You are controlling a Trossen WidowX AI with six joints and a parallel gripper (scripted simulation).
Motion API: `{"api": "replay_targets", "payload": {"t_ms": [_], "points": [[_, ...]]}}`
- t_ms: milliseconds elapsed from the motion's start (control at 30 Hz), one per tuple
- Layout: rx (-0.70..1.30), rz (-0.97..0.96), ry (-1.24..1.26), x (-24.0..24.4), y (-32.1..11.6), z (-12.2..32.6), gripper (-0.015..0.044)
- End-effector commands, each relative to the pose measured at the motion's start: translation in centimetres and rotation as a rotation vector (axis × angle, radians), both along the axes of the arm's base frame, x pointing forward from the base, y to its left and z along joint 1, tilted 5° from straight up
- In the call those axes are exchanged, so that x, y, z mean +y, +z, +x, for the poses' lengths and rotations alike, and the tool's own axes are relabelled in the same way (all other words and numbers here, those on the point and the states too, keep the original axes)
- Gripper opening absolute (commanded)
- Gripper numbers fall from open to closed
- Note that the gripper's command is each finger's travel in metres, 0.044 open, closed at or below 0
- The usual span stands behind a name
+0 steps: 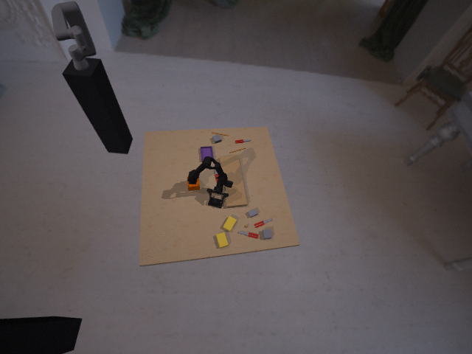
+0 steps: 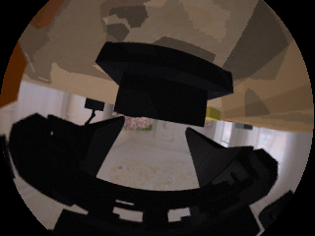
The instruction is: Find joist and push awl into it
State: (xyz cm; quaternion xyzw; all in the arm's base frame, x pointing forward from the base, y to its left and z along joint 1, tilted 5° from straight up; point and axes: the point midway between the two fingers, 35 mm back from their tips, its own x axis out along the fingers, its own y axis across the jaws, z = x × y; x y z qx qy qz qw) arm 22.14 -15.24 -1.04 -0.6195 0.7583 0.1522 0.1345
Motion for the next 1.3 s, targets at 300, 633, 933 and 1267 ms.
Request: {"api": "replay_targets", "payload": {"t_ms": [300, 633, 933, 1267], "points": [[-0.005, 0.004, -0.002, 1.3, 0.5, 0.3, 0.044], [-0.002, 0.002, 0.0, 1.3, 6.0, 0.9, 0.044], [-0.154, 0.094, -0.149, 0.7, 5.9, -0.2, 0.044], [-1.084, 0.652, -1.122, -0.4, 2.1, -1.0, 0.044]]}}
